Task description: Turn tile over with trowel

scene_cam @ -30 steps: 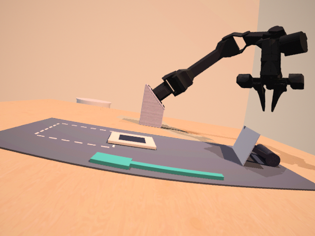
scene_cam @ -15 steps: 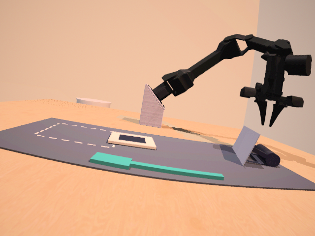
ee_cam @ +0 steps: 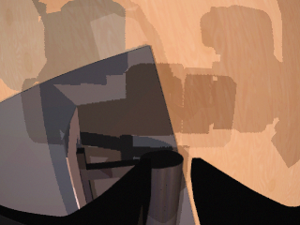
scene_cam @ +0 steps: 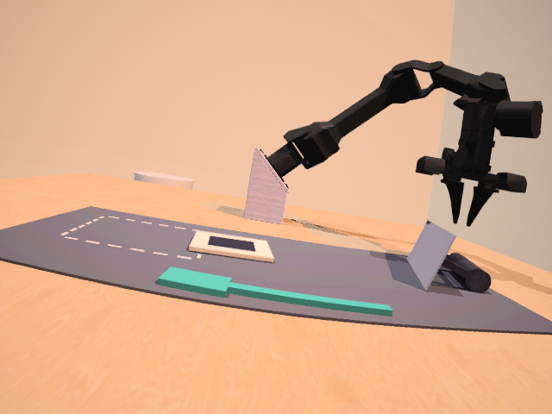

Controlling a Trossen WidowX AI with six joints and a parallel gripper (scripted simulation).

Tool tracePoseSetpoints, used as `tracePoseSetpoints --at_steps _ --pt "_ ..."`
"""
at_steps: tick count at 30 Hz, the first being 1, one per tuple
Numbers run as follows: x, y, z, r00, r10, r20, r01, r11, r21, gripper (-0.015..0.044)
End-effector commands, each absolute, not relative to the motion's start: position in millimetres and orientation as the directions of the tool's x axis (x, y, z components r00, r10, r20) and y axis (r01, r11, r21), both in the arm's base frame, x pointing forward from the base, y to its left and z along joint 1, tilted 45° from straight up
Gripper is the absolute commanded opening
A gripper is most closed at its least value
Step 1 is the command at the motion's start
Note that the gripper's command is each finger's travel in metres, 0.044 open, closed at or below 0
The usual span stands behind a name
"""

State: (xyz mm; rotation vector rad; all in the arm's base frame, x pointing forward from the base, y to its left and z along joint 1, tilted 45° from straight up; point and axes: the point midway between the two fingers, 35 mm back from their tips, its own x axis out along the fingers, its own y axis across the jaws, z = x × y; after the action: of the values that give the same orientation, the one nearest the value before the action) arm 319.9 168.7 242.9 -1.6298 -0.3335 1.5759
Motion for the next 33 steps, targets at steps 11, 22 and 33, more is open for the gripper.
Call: tracePoseSetpoints --at_steps 11,22,33 --pt "315.1 163.5 219.9 0.180 0.691 -0.701 -0.344 -0.623 -0.702 0.0100" --pt "311.8 158.5 207.0 0.181 0.690 -0.701 -0.347 -0.622 -0.702 0.0100" --pt "304.0 143.0 189.1 0.180 0.689 -0.702 -0.349 -0.623 -0.701 0.0100"
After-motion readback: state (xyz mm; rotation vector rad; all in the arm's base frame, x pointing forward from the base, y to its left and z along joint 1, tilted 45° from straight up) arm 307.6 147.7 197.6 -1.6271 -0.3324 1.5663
